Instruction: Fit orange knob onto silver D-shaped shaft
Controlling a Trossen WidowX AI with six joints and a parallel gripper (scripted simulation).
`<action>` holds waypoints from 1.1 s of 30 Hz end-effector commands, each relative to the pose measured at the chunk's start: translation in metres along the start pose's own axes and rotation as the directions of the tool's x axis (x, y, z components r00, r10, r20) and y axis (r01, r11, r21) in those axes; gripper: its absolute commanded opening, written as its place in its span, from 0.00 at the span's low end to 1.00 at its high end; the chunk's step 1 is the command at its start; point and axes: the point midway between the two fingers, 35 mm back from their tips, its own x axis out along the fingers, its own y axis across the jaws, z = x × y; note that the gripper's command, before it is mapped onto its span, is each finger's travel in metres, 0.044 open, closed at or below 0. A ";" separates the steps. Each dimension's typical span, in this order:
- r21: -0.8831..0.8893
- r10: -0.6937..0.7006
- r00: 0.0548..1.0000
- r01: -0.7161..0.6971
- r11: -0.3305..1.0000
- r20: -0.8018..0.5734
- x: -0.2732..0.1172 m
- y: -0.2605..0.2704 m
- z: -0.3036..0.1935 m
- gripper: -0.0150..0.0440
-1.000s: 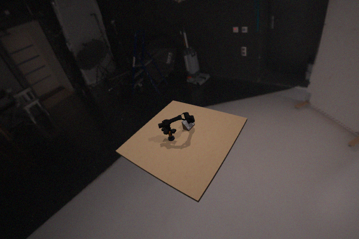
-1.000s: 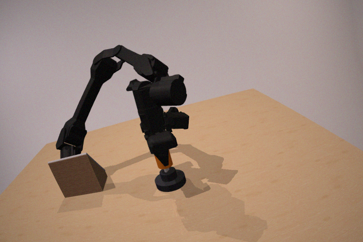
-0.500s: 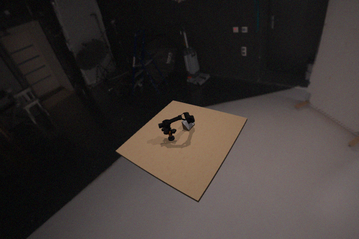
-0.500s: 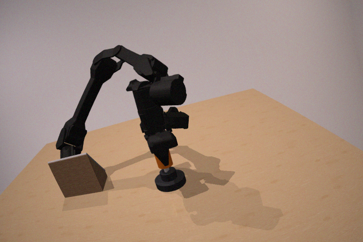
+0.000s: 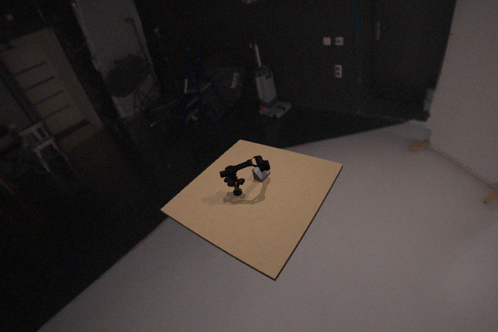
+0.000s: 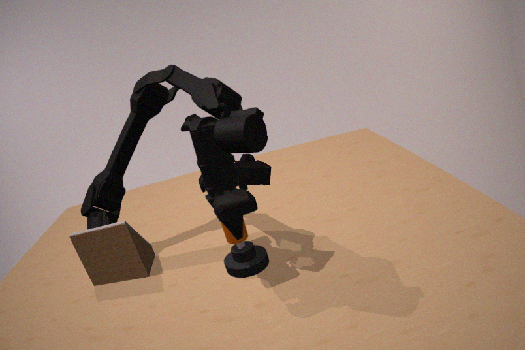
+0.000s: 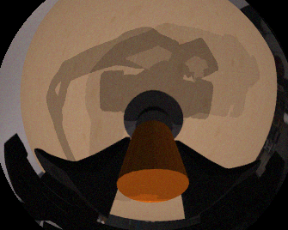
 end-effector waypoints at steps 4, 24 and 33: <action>-0.153 -0.006 1.000 0.006 0.988 0.003 -0.003 -0.002 0.003 0.25; -0.153 -0.006 1.000 0.006 0.988 0.003 0.002 -0.004 0.007 0.25; -0.180 -0.006 1.000 0.007 0.984 0.003 -0.003 -0.003 0.005 0.25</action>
